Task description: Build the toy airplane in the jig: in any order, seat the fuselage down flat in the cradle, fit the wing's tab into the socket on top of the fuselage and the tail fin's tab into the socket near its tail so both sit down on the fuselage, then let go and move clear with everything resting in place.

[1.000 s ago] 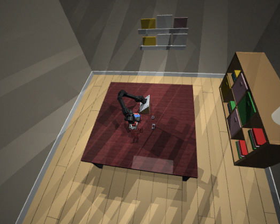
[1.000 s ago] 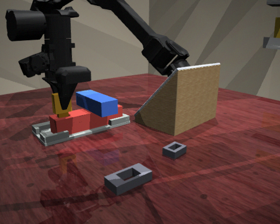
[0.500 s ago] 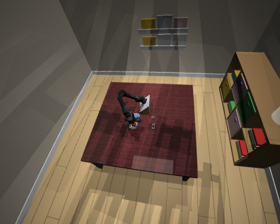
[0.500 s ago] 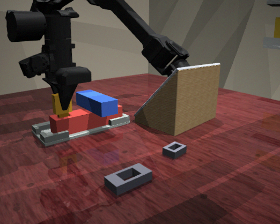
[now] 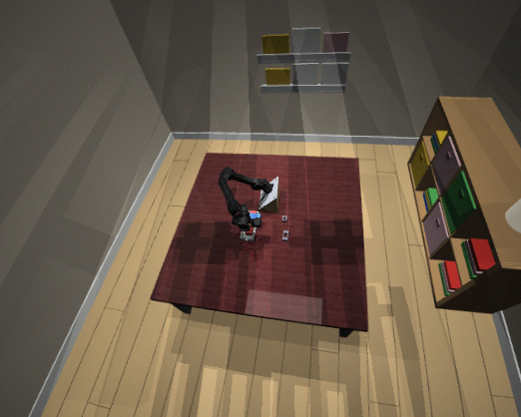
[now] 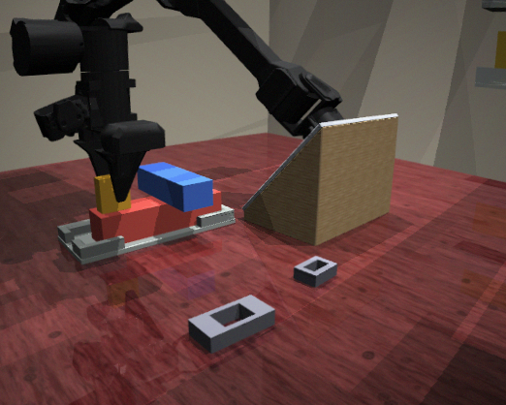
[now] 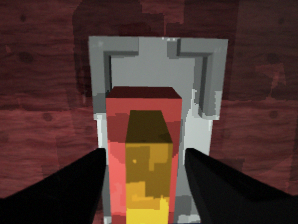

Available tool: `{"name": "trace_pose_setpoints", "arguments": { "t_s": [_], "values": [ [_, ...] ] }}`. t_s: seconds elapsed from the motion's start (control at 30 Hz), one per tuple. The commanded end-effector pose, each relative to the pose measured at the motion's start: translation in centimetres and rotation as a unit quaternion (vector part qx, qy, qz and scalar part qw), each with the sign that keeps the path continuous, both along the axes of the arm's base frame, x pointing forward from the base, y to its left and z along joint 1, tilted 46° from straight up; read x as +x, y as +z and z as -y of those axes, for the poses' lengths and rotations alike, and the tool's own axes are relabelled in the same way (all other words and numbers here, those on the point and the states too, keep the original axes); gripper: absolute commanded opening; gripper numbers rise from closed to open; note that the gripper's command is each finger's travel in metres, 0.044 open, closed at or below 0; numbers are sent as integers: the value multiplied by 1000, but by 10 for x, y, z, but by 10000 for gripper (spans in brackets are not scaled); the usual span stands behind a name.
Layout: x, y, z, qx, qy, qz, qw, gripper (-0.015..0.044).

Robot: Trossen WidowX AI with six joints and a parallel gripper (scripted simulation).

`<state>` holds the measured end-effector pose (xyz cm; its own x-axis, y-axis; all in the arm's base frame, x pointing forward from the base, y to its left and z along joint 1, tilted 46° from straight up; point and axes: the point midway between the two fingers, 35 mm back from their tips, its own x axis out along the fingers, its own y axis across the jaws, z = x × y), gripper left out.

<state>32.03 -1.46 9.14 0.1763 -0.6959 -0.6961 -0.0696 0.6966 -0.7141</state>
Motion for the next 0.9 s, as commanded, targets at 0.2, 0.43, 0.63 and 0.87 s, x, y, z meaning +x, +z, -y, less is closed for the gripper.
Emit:
{"name": "trace_pose_setpoints", "arguments": {
  "t_s": [0.2, 0.43, 0.63, 0.87],
  "values": [
    [0, 2, -2, 0, 0, 0, 1000, 260],
    [-16, 61, -63, 0, 2, -1, 1000, 260],
    [-16, 63, -65, 0, 2, -1, 1000, 260],
    [-16, 63, -64, 0, 2, -1, 1000, 260]
  ]
}}
